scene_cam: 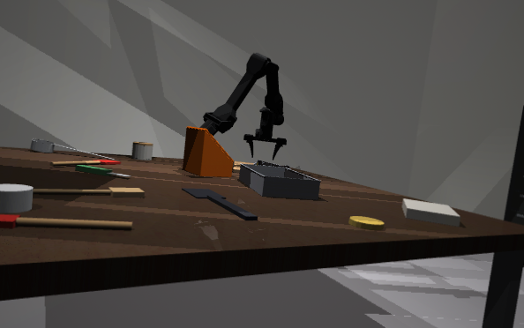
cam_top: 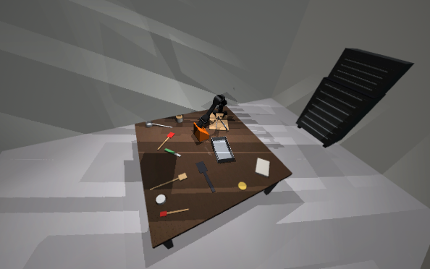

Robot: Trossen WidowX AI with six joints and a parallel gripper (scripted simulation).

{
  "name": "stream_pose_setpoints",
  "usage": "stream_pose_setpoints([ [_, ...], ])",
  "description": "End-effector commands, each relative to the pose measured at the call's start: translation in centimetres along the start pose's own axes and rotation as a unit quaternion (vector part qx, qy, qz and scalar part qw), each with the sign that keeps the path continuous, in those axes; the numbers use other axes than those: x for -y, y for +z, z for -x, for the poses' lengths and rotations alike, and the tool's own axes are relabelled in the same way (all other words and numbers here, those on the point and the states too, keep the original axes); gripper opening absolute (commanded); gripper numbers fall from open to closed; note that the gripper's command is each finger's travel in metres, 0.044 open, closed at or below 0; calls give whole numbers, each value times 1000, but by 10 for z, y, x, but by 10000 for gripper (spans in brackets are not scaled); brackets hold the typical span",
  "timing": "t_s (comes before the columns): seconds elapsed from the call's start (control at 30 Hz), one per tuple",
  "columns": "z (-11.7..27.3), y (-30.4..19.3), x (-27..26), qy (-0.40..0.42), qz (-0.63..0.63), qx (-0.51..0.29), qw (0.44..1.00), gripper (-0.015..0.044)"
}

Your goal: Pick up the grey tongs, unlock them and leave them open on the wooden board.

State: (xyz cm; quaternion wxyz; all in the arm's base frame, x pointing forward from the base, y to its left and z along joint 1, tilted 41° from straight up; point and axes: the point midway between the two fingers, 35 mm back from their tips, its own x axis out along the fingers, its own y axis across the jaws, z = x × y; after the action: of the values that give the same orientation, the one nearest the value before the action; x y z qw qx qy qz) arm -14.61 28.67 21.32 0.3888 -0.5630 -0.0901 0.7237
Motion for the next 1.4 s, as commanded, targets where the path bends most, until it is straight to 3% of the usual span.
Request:
stream_pose_setpoints([
  [0.0, 13, 35, 5, 1, -1, 3, 1000, 440],
  [0.4, 57, 132, -3, 1, -2, 7, 1000, 440],
  [0.57, 61, 133, -3, 1, -2, 7, 1000, 440],
  [0.77, 104, 121, -2, 5, 0, 11, 1000, 440],
  [1.37, 104, 121, -2, 5, 0, 11, 1000, 440],
])
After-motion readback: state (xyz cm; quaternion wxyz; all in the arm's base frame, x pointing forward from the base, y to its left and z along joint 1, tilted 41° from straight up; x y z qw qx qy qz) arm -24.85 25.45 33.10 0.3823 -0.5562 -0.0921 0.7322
